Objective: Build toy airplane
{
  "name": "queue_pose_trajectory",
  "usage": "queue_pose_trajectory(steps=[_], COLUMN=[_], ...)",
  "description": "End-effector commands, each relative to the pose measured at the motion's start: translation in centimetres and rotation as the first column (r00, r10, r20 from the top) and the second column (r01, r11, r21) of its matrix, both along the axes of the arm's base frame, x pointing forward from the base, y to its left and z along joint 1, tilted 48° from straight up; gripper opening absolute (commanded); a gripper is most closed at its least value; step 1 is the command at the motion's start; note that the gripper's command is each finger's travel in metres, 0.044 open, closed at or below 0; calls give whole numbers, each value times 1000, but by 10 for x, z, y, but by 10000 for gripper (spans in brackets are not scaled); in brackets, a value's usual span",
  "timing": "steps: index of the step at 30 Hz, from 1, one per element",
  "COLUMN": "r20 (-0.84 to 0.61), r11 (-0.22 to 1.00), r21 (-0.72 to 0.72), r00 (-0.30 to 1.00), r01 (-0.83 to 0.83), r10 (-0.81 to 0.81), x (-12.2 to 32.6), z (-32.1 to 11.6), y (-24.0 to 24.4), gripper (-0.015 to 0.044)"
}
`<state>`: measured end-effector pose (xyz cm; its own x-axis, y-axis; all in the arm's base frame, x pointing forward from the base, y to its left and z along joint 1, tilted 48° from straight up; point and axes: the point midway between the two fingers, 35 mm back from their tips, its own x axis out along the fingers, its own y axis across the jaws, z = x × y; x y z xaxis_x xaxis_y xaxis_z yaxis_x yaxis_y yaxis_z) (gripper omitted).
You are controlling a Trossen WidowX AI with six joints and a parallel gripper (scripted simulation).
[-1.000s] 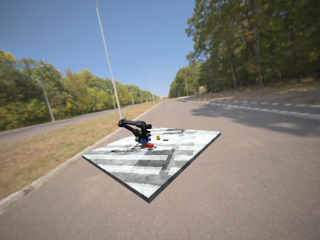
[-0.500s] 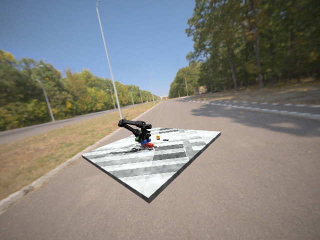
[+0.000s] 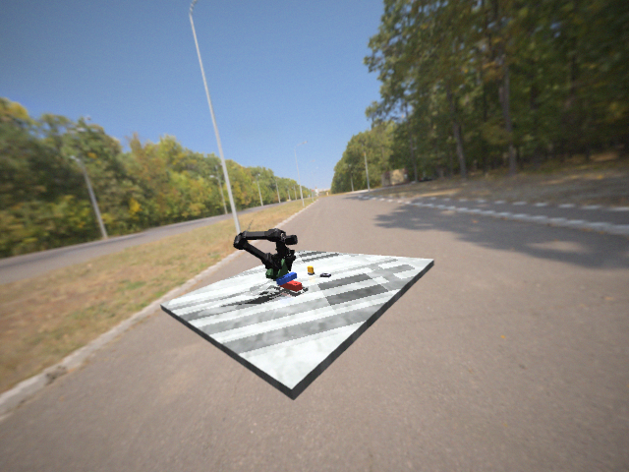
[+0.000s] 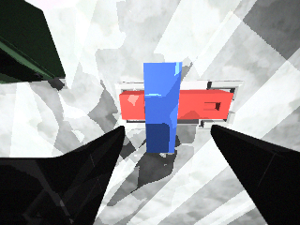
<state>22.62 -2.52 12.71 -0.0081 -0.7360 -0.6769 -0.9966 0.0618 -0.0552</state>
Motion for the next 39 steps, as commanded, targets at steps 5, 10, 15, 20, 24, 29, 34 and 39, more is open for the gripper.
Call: queue_pose_trajectory(steps=[5, 10, 15, 20, 24, 29, 34, 39], r20=[-7, 178, 504, 704, 731, 731, 731, 731], r11=[1000, 986, 874, 678, 610, 610, 610, 610], r21=[-7, 7, 124, 334, 407, 407, 407, 407], r00=[1000, 970, 729, 304, 157, 157, 157, 157], r01=[-1, 169, 470, 655, 680, 680, 680, 680], r10=[1, -168, -464, -641, -664, -664, -664, -664], x=[1, 1, 1, 2, 2, 2, 2, 2], z=[22, 22, 21, 19, 19, 19, 19, 19], y=[25, 24, 23, 21, 20, 20, 20, 20], gripper=[440, 440, 440, 440, 440, 440, 440, 440])
